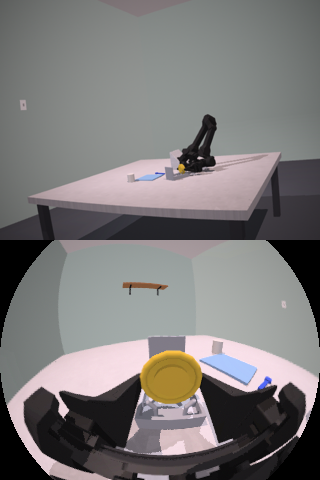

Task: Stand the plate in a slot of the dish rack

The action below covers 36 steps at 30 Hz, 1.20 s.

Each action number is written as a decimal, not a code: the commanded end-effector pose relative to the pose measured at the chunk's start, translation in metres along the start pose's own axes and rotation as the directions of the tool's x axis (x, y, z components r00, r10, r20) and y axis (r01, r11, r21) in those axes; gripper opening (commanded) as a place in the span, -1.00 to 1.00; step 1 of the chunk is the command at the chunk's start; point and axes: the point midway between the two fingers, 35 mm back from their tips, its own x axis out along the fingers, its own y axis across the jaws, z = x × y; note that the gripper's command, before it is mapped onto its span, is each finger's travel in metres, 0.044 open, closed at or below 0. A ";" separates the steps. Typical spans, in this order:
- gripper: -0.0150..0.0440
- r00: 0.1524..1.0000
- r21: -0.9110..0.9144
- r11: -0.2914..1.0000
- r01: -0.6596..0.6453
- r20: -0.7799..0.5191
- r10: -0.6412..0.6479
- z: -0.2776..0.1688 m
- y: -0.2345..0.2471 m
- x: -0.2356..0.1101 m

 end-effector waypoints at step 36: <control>0.86 1.000 0.007 1.000 0.024 -0.007 -0.024 0.044 0.007 0.008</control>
